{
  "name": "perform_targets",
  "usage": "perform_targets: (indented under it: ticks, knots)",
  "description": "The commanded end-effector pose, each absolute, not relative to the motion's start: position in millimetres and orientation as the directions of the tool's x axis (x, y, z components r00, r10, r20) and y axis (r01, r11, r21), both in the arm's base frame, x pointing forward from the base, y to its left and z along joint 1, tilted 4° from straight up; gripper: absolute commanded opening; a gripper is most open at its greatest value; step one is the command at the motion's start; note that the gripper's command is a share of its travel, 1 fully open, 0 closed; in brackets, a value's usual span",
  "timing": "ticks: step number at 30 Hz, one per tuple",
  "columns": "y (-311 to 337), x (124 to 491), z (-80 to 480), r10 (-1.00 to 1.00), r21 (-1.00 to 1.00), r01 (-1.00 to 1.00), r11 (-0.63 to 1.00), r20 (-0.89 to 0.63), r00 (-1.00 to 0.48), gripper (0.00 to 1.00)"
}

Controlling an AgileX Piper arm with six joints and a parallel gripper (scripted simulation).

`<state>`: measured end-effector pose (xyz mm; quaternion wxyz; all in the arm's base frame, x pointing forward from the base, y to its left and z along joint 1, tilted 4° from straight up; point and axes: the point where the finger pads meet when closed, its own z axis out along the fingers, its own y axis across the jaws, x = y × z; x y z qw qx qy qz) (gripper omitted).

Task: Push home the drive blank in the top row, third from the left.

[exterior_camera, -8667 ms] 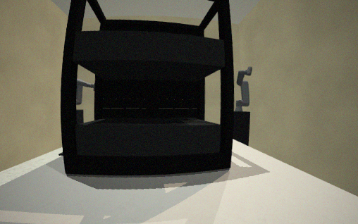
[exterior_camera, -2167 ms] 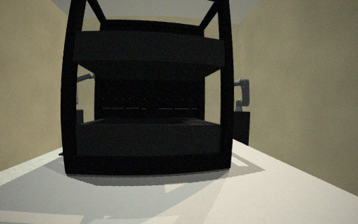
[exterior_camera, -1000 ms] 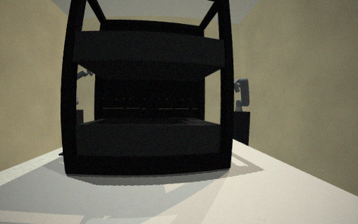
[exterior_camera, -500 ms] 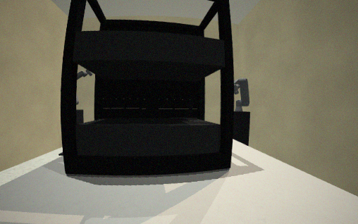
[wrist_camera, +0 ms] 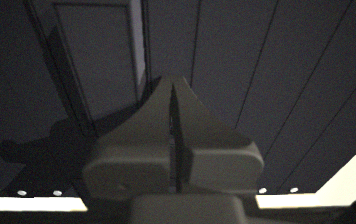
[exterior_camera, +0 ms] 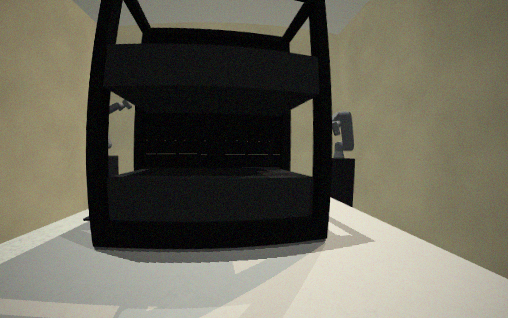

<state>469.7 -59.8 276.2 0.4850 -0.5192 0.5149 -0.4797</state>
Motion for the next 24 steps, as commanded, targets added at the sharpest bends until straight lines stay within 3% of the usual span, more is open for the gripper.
perform_targets:
  ticks: [1,24]
  knots:
    - [-59.5,472.2,273.6,-1.000,-0.997,-0.074,0.001,-0.002,0.011,0.00]
    - [-59.3,477.3,272.2,-1.000,-0.997,-0.074,0.001,-0.002,0.011,0.00]
